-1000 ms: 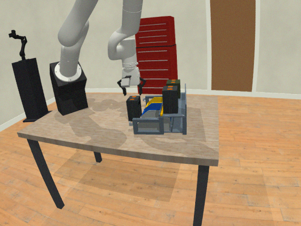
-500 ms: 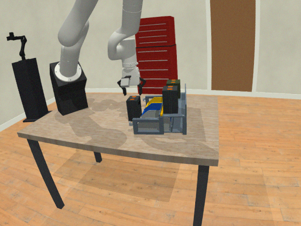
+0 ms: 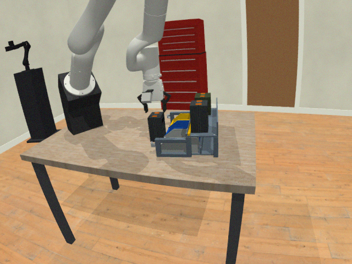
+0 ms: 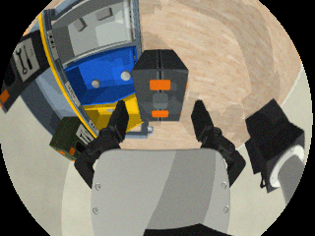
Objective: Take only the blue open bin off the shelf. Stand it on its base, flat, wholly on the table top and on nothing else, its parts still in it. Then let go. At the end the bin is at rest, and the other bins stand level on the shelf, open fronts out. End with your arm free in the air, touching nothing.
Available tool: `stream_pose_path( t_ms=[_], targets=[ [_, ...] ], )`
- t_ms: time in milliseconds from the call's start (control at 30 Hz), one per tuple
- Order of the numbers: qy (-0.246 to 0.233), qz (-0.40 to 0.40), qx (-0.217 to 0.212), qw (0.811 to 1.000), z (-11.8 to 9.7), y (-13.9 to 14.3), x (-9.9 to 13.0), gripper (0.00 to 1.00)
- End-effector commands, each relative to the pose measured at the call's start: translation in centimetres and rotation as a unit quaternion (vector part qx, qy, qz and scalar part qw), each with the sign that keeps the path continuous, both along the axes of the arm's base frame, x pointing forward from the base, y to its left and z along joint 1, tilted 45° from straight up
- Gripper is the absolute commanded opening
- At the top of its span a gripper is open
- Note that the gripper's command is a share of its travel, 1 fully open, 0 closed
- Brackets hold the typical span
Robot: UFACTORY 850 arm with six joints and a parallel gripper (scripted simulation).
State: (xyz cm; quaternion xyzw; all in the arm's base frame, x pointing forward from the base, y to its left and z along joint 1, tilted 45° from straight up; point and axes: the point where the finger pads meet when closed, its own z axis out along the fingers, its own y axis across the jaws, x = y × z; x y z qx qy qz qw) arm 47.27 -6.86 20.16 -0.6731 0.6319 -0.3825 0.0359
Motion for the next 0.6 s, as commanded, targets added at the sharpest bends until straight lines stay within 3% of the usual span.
stream_pose_path(
  t_ms=[0,400,567],
  targets=[
    [0.000,0.000,0.000,1.000,-1.7,-1.1,1.4,1.00],
    [0.000,0.000,0.000,1.000,-1.7,-1.1,1.4,1.00],
    [0.000,0.000,0.000,1.000,-3.8,-2.3,3.0,1.00]
  ],
)
